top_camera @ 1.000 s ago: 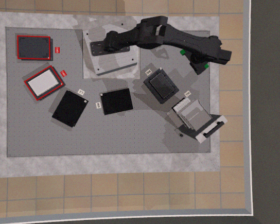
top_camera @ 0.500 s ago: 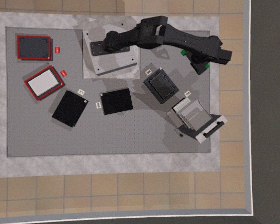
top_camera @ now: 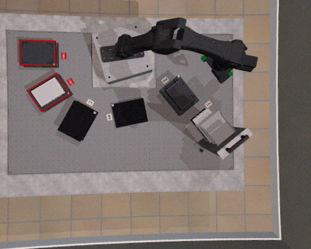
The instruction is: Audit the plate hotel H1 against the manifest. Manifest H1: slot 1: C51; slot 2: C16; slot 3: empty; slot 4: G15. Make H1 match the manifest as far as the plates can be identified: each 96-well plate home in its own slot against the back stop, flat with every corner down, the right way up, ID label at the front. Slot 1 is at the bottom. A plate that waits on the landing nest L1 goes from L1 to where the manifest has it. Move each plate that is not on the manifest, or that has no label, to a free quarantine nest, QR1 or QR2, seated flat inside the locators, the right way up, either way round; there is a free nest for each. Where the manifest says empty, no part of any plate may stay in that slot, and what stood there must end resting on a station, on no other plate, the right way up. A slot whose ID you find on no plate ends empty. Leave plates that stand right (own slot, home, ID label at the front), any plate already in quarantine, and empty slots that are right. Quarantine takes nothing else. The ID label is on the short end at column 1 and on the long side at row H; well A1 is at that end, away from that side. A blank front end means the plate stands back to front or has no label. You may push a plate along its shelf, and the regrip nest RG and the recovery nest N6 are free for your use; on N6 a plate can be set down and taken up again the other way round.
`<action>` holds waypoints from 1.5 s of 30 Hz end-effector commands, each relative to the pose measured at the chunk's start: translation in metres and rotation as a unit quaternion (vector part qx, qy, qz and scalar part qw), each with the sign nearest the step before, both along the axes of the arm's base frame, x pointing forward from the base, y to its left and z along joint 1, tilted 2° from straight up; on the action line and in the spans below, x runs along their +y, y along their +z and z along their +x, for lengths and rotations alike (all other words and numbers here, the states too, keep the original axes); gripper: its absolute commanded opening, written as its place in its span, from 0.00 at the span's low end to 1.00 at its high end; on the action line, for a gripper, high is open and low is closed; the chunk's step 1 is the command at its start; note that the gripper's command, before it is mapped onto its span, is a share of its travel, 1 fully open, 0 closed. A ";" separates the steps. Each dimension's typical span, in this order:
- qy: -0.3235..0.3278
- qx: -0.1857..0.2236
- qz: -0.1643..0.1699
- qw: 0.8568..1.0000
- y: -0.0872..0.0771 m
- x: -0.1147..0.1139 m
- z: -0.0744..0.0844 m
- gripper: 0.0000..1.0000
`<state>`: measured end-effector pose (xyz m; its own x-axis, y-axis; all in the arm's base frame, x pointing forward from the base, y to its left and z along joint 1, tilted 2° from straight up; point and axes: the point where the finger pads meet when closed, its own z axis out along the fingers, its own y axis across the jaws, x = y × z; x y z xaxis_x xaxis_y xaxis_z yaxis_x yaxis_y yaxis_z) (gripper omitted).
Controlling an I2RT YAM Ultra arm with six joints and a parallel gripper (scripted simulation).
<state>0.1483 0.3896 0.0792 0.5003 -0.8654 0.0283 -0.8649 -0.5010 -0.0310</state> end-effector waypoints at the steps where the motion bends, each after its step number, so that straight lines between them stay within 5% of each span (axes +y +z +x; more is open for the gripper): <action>1: 0.001 -0.003 0.014 1.000 0.009 0.003 0.001 1.00; 23: 0.001 -0.003 0.014 1.000 0.009 0.003 0.001 1.00; 45: 0.001 -0.003 0.014 1.000 -0.024 0.004 0.002 1.00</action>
